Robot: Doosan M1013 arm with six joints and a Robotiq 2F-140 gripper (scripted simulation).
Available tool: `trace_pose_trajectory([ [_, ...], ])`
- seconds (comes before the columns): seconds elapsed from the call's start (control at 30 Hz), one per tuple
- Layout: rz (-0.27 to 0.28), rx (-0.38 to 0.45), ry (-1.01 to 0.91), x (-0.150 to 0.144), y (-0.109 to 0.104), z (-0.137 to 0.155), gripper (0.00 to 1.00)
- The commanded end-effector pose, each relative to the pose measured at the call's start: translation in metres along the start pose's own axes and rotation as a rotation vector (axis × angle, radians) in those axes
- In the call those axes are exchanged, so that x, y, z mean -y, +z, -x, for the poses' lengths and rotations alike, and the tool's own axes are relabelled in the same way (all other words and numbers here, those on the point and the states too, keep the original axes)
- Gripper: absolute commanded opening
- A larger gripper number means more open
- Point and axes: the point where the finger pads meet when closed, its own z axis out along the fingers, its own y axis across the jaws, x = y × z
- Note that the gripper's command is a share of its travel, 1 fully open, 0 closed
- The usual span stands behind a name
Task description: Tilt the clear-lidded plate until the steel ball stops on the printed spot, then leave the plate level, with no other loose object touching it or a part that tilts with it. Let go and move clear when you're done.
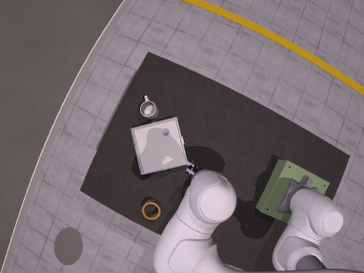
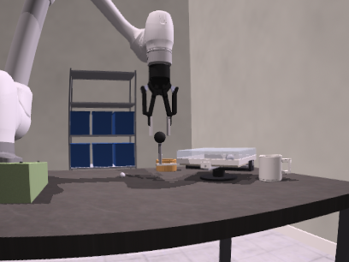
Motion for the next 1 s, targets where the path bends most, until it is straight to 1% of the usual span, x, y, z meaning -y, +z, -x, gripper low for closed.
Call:
trace_pose_trajectory([
  [0.0, 0.000, 0.000, 0.000, 0.000, -0.004, 0.000, 0.36],
  [0.4, 0.000, 0.000, 0.000, 0.000, -0.019, 0.000, 0.36],
  [0.83, 0.000, 0.000, 0.000, 0.000, -0.022, 0.000, 0.36],
  [0.87, 0.000, 0.000, 0.000, 0.000, -0.022, 0.000, 1.00],
  [0.97, 0.000, 0.000, 0.000, 0.000, -0.022, 0.000, 1.00],
])
